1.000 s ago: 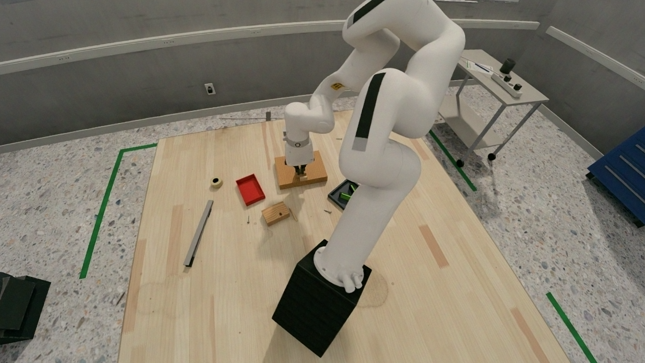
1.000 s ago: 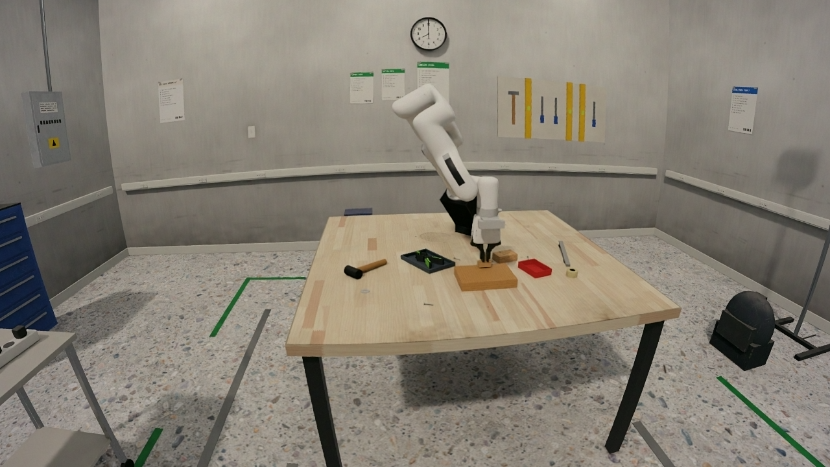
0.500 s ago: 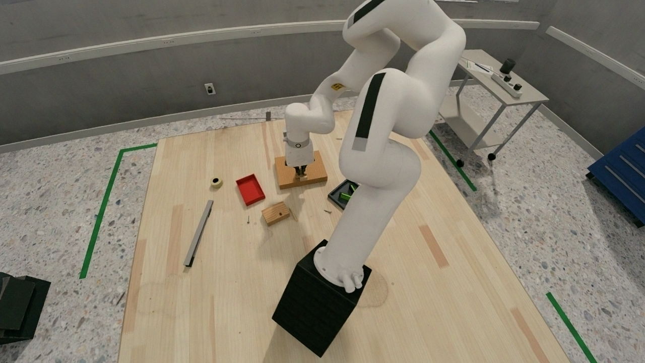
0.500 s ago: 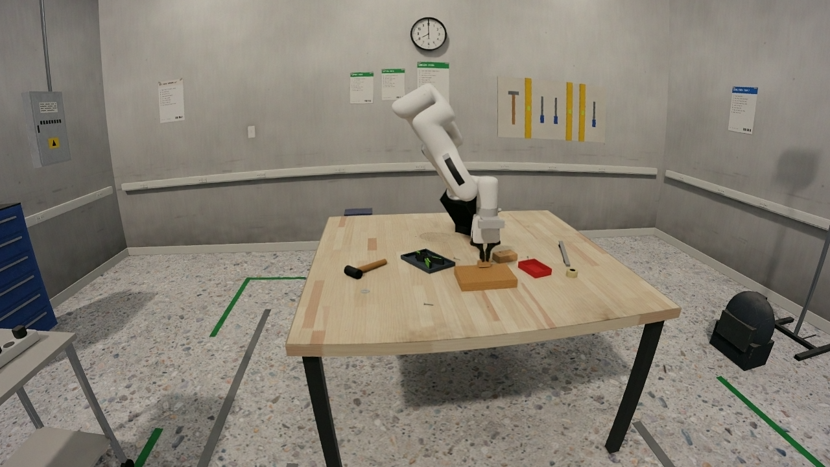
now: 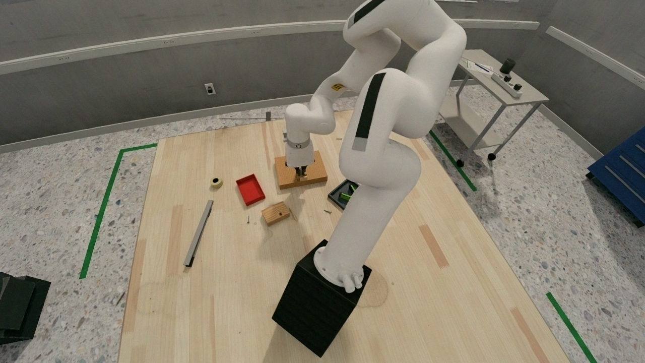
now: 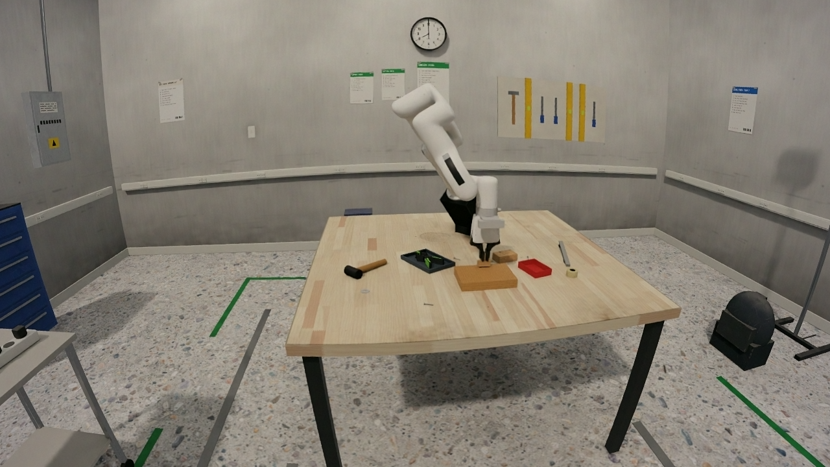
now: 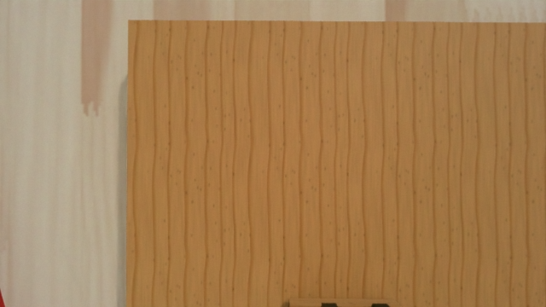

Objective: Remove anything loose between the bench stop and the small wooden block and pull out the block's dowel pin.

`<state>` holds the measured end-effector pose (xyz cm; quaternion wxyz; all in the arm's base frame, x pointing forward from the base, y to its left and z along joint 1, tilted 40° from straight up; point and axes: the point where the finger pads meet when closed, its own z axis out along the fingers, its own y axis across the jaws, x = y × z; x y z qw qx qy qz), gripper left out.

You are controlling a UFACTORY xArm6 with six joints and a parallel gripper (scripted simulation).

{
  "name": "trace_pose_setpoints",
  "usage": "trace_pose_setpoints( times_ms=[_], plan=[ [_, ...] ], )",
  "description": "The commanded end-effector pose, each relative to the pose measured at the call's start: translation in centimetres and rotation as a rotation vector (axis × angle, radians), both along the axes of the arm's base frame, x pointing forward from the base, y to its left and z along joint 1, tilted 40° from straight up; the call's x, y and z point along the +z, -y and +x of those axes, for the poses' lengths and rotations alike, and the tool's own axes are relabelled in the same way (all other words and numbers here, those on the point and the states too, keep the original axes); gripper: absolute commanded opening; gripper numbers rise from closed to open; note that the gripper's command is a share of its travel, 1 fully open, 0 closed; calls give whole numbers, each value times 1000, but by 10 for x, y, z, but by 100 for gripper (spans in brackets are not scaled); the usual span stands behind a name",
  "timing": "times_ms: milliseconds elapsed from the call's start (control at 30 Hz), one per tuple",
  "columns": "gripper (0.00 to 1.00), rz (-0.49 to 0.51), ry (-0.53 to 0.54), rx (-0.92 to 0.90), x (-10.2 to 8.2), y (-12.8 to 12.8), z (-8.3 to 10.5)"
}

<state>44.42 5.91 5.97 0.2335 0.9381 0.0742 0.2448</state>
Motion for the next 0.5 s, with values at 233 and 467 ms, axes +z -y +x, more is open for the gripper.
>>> trace_pose_setpoints(
  times_ms=[233,467],
  plan=[
    [0,-2,-1,6,0,0,-1],
    [0,-3,-2,8,0,0,-2]
  ],
)
